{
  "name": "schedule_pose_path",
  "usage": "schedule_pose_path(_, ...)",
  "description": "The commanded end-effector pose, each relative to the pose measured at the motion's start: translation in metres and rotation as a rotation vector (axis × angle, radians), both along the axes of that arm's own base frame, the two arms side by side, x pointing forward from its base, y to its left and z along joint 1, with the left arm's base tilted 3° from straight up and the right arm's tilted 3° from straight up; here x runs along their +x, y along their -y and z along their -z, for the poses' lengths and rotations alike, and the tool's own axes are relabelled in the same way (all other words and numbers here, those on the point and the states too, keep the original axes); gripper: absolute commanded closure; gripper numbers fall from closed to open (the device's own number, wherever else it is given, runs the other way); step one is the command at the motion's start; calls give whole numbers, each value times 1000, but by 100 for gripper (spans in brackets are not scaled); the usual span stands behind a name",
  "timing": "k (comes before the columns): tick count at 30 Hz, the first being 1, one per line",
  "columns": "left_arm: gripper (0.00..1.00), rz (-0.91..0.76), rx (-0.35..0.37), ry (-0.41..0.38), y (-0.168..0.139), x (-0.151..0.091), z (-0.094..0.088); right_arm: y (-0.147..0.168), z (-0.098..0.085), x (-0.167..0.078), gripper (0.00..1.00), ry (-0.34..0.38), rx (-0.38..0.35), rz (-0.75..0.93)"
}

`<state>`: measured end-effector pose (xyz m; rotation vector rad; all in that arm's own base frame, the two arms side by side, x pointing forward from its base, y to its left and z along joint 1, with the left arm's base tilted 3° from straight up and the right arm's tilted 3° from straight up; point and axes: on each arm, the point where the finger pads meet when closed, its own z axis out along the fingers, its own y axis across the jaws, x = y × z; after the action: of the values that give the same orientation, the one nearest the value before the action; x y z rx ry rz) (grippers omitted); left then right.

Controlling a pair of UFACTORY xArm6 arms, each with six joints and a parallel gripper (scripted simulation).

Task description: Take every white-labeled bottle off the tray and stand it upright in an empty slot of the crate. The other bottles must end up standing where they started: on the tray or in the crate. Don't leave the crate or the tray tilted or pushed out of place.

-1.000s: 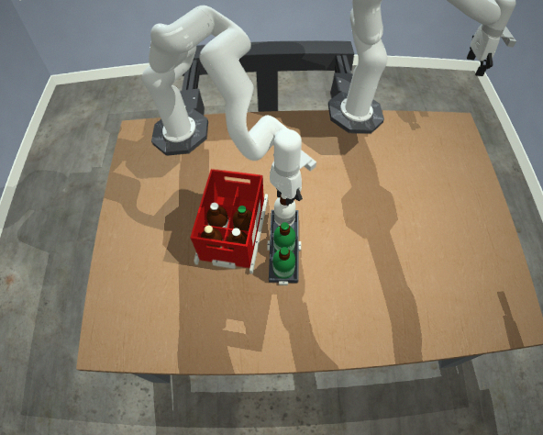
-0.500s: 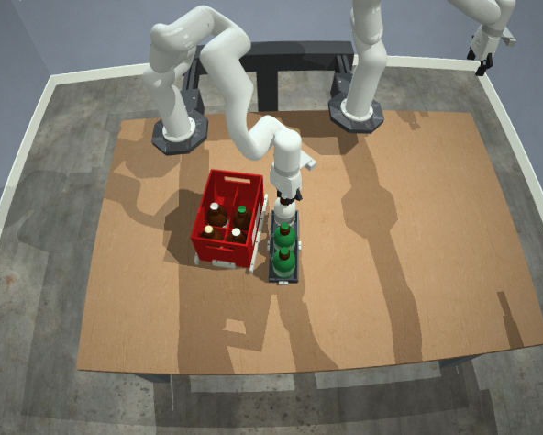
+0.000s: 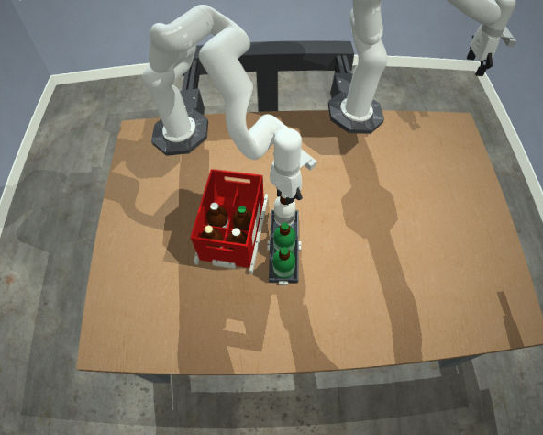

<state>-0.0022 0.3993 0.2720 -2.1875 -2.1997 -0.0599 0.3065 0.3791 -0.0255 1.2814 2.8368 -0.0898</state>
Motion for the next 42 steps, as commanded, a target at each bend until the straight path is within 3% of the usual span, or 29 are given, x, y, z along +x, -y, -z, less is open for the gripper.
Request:
schedule_pose_path(1,0,0,5,0,-1,0,-2,-2,-5,1,100,3,4,0)
schedule_pose_path(42,0,0,5,0,-1,0,-2,-4,-38,2,100,3,4,0)
